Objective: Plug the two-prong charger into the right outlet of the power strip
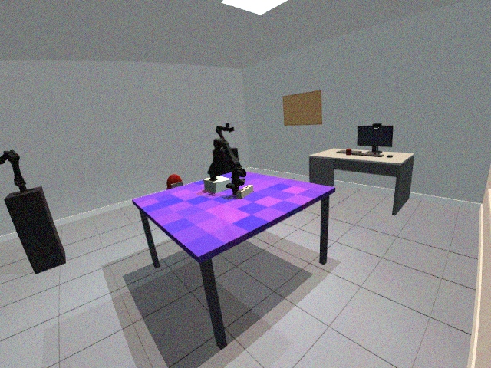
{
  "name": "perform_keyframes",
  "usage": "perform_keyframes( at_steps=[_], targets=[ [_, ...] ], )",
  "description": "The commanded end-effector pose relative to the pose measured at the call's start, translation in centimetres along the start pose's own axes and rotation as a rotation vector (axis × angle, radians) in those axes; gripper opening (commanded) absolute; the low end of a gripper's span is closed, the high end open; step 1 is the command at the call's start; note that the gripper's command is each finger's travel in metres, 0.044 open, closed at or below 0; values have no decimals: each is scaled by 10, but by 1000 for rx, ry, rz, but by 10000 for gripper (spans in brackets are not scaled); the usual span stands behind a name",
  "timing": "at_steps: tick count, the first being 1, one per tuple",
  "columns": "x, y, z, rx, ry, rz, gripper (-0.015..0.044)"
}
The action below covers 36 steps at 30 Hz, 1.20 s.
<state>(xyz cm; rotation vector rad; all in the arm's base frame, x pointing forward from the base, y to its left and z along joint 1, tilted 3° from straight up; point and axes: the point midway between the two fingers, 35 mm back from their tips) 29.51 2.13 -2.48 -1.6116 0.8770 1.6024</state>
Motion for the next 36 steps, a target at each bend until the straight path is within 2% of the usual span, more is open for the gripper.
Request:
perform_keyframes(
  at_steps=[1,36],
  targets=[
    [0,-1,1,5,-6,-2,0],
    [-1,-7,0,5,-6,-3,0]
  ],
)
Point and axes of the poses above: the point midway between the two fingers, 35 mm back from their tips, its own x axis out along the fingers, its own z axis across the jaws, y = z × x, and after that the axes turned 15 degrees about -x, right-handed
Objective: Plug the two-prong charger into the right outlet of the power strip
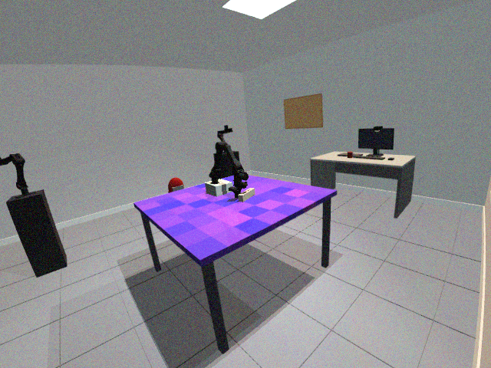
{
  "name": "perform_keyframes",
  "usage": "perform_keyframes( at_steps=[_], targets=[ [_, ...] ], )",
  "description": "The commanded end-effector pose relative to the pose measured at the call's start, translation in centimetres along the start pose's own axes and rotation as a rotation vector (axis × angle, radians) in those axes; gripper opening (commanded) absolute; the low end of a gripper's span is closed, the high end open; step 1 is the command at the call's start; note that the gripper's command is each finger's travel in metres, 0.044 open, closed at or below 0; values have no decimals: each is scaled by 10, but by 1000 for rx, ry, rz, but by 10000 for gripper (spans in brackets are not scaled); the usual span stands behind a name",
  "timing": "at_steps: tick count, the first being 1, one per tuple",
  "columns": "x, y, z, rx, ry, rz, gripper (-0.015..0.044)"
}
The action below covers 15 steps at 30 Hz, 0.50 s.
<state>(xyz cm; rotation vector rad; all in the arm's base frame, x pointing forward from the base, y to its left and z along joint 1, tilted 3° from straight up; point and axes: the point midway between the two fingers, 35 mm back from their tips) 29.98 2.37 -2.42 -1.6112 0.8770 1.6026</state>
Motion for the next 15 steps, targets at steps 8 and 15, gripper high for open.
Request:
perform_keyframes(
  at_steps=[8,15],
  targets=[
    [-1,-3,0,5,-6,-3,0],
    [-1,-4,0,5,-6,-3,0]
  ],
)
Point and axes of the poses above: the point midway between the two fingers, 35 mm back from their tips, its own x axis out along the fingers, its own z axis across the jaws, y = z × x, and after that the axes turned 15 degrees about -x, right-handed
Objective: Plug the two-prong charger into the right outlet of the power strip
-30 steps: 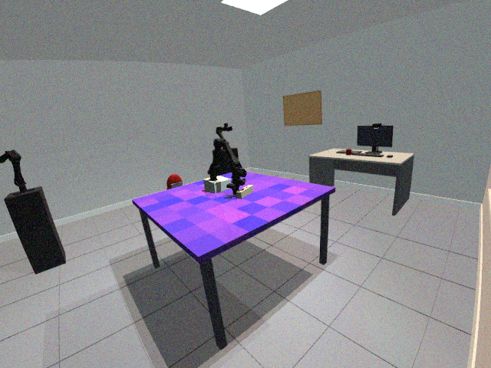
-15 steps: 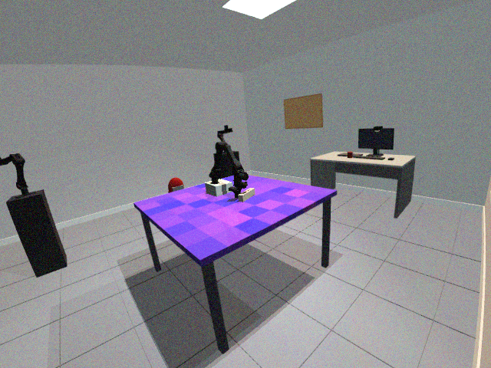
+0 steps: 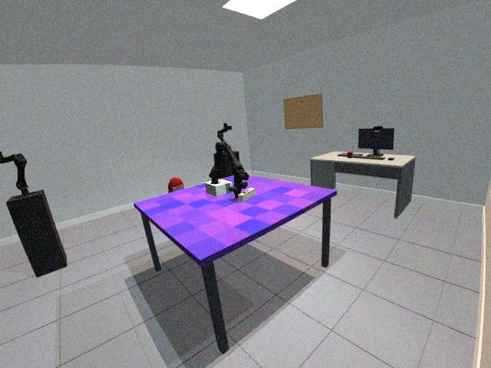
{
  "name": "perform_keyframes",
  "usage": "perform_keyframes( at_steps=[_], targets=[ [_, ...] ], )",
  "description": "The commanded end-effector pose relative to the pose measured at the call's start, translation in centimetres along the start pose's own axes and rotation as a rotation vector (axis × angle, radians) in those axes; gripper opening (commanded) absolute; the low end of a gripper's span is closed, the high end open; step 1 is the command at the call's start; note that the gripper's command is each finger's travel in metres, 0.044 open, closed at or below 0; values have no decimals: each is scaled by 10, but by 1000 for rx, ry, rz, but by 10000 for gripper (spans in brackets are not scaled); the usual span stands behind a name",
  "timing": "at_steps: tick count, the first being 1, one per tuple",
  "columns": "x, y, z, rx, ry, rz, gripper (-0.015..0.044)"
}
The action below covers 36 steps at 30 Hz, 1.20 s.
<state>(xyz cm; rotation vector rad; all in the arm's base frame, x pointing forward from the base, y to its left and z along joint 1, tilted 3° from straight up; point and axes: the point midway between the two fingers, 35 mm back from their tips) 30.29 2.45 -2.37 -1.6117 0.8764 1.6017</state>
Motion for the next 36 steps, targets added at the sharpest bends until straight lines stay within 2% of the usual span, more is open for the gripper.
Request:
perform_keyframes(
  at_steps=[1,36],
  targets=[
    [-1,-1,1,5,-6,-2,0],
    [-1,-5,0,5,-6,-3,0]
  ],
)
Point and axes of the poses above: the point midway between the two fingers, 35 mm back from their tips, its own x axis out along the fingers, its own z axis across the jaws, y = z × x, and after that the axes turned 15 degrees about -x, right-handed
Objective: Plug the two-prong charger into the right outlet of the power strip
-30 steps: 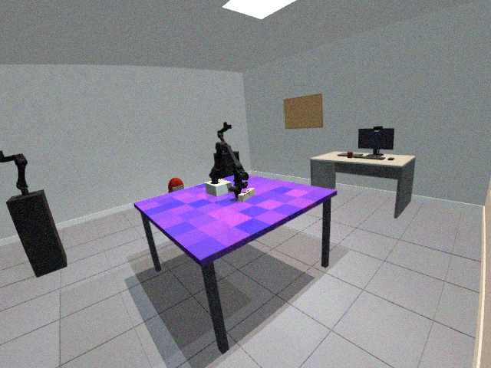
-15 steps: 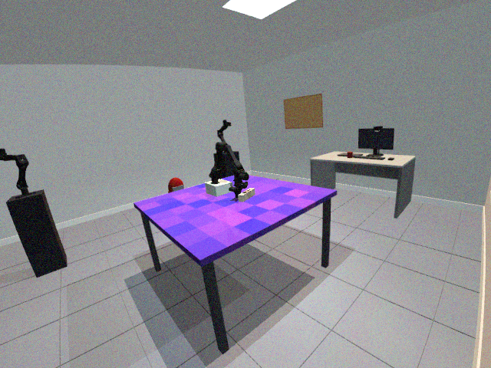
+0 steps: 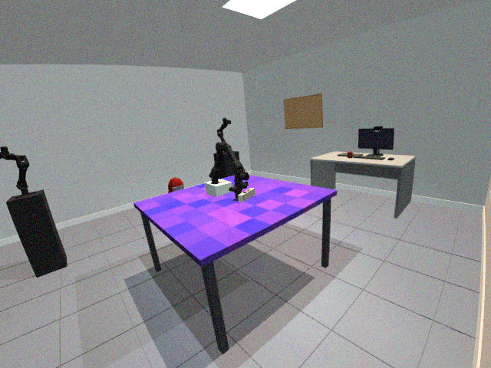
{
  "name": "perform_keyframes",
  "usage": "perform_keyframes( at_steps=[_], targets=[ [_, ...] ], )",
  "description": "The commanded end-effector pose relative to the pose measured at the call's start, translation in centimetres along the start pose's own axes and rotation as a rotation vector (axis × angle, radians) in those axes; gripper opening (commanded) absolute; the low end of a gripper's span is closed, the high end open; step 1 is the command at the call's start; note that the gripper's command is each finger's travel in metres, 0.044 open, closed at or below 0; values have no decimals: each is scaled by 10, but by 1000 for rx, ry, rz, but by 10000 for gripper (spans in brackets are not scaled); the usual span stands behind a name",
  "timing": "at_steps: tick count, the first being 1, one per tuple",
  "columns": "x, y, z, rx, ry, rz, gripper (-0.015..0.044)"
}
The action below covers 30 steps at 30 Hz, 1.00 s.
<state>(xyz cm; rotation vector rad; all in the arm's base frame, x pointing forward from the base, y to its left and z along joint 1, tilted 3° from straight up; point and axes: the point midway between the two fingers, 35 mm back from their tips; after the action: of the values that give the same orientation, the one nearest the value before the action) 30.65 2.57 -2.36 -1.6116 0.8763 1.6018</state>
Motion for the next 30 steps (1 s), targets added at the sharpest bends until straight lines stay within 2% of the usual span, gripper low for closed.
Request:
perform_keyframes(
  at_steps=[1,30],
  targets=[
    [-1,-2,0,5,-6,-3,0],
    [-2,-10,-2,5,-5,-4,0]
  ],
)
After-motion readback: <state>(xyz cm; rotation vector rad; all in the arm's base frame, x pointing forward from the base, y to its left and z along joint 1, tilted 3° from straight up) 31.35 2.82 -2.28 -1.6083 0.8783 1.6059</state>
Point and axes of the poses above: the point midway between the two fingers, 35 mm back from their tips, its own x axis out along the fingers, its own z axis across the jaws, y = z × x, and after that the axes turned 15 degrees about -x, right-handed
